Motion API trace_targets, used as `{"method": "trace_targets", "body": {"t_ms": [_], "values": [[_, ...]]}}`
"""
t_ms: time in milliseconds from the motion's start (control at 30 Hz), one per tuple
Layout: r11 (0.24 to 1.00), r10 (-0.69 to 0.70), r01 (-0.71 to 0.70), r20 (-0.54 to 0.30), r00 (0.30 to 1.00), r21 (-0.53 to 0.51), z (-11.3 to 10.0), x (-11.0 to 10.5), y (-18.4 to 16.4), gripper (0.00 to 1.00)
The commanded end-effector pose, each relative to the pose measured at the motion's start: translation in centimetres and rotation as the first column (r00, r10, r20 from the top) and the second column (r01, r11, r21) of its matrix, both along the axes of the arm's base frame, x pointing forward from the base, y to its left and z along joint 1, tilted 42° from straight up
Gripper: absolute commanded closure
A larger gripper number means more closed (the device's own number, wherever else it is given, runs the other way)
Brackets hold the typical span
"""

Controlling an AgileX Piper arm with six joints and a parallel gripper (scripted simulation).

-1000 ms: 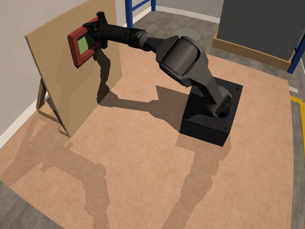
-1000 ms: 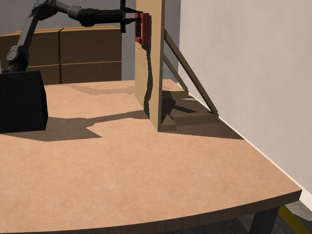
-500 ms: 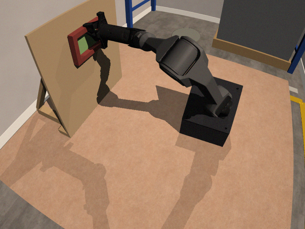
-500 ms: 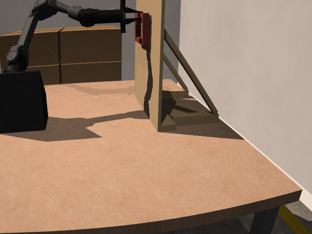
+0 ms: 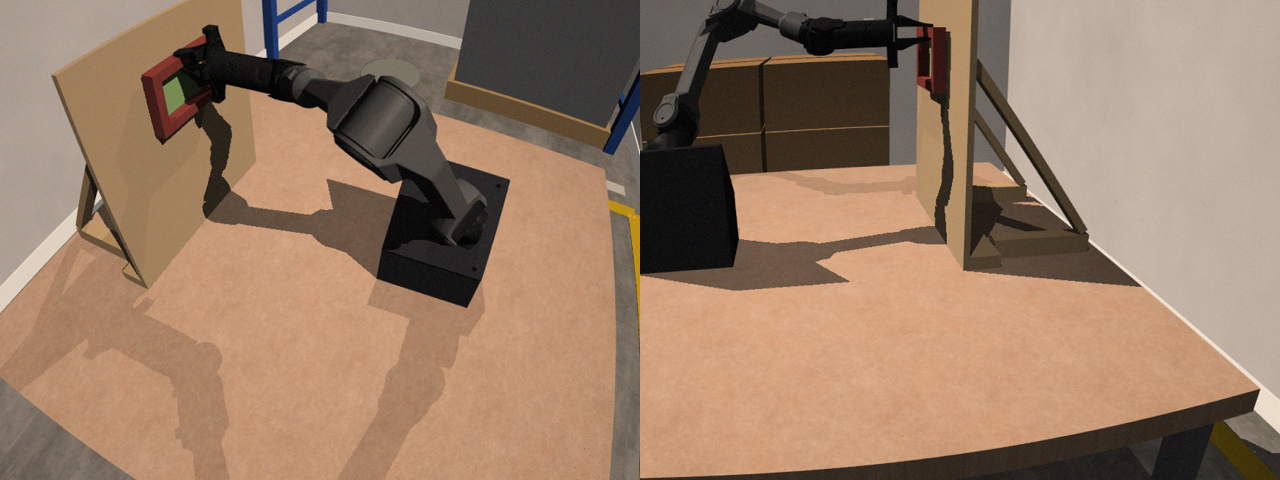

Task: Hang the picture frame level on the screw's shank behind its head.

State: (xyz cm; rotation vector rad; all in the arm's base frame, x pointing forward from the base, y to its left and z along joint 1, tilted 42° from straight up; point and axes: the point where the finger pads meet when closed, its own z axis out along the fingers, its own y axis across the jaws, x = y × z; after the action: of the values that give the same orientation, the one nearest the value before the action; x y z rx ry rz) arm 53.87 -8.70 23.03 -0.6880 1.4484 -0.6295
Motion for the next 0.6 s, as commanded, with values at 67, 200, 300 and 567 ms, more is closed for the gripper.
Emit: {"method": "trace_targets", "body": {"t_ms": [67,200,300,567], "values": [[1.0,-0.004,0.004,0.01,1.0,0.0,0.37,-0.06,-0.13,1.0],[1.0,-0.004,0.004,0.01,1.0,0.001,0.26,-0.05,-0.07,1.0],[1.0,-0.004,0.004,0.009,1.0,0.001,0.2,-0.05,-0.04,1.0],[1.0,-0.005,0.005,0.009,1.0,0.001,0.15,-0.04,-0.02,1.0]]}}
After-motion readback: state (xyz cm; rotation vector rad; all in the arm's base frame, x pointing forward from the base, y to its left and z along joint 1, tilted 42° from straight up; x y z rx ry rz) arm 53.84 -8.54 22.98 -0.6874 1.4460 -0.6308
